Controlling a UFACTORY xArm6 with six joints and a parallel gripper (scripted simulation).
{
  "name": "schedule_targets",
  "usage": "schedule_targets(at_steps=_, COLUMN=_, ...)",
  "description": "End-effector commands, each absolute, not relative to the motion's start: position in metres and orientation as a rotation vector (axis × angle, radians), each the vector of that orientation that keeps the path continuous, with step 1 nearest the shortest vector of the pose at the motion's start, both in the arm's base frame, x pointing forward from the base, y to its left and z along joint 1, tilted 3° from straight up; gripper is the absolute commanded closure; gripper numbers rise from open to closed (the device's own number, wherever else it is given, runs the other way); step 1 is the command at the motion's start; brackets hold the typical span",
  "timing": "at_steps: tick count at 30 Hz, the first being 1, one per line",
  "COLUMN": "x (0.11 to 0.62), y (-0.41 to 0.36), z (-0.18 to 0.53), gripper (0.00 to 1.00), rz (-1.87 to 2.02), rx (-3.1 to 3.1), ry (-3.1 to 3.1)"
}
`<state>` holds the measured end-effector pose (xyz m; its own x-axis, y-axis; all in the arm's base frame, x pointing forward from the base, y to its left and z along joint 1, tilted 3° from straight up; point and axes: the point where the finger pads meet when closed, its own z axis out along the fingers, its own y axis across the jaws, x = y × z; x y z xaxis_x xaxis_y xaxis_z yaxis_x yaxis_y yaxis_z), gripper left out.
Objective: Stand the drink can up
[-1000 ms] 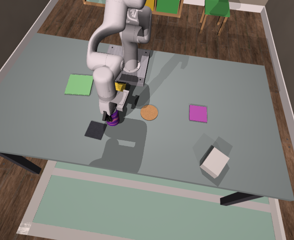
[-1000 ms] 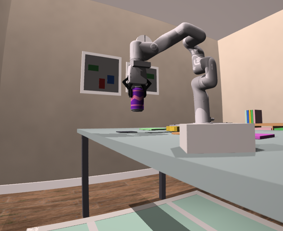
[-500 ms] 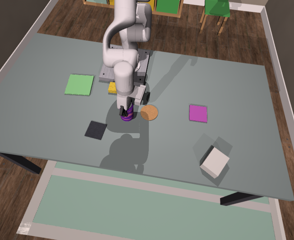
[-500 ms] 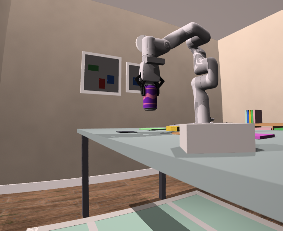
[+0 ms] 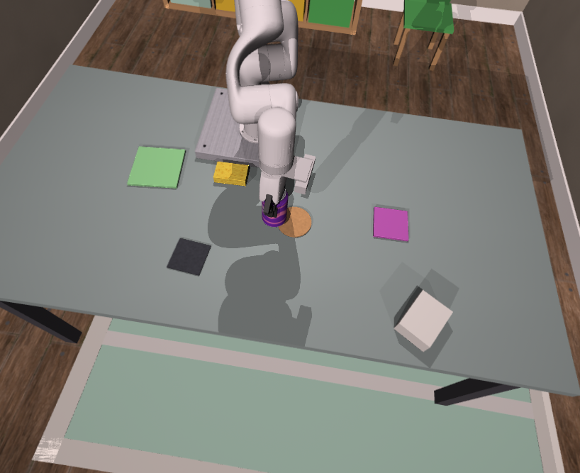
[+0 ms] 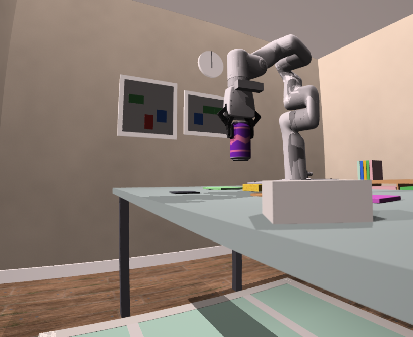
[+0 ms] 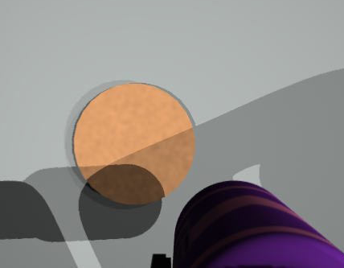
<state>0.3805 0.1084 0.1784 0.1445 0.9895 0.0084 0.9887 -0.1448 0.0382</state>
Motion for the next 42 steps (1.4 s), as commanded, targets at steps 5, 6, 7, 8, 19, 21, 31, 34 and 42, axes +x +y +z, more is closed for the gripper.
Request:
schedule_targets(at_steps=5, x=0.36, y=0.13, z=0.178, gripper=1.0, rz=0.057, rx=2.356, ry=2.036)
schedule_targets(at_steps=6, x=0.357, y=0.132, z=0.178, gripper=1.0, rz=0.058, rx=2.356, ry=2.036)
schedule_targets(at_steps=7, x=0.354, y=0.135, z=0.177, gripper=1.0, rz=0.058, rx=2.356, ry=2.036)
schedule_targets(at_steps=8, x=0.351, y=0.137, z=0.177, gripper=1.0, rz=0.058, rx=2.356, ry=2.036)
schedule_targets(at_steps=19, x=0.331, y=0.152, z=0.174, gripper=1.0, rz=0.059, rx=2.356, ry=2.036)
schedule_targets(at_steps=21, x=0.328, y=0.154, z=0.174, gripper=1.0, rz=0.059, rx=2.356, ry=2.036)
schedule_targets(at_steps=31, x=0.319, y=0.16, z=0.172, gripper=1.0, rz=0.06, rx=2.356, ry=2.036)
schedule_targets(at_steps=34, x=0.318, y=0.16, z=0.172, gripper=1.0, rz=0.06, rx=2.356, ry=2.036)
schedule_targets(at_steps=42, x=0.317, y=0.161, z=0.172, gripper=1.0, rz=0.06, rx=2.356, ry=2.036)
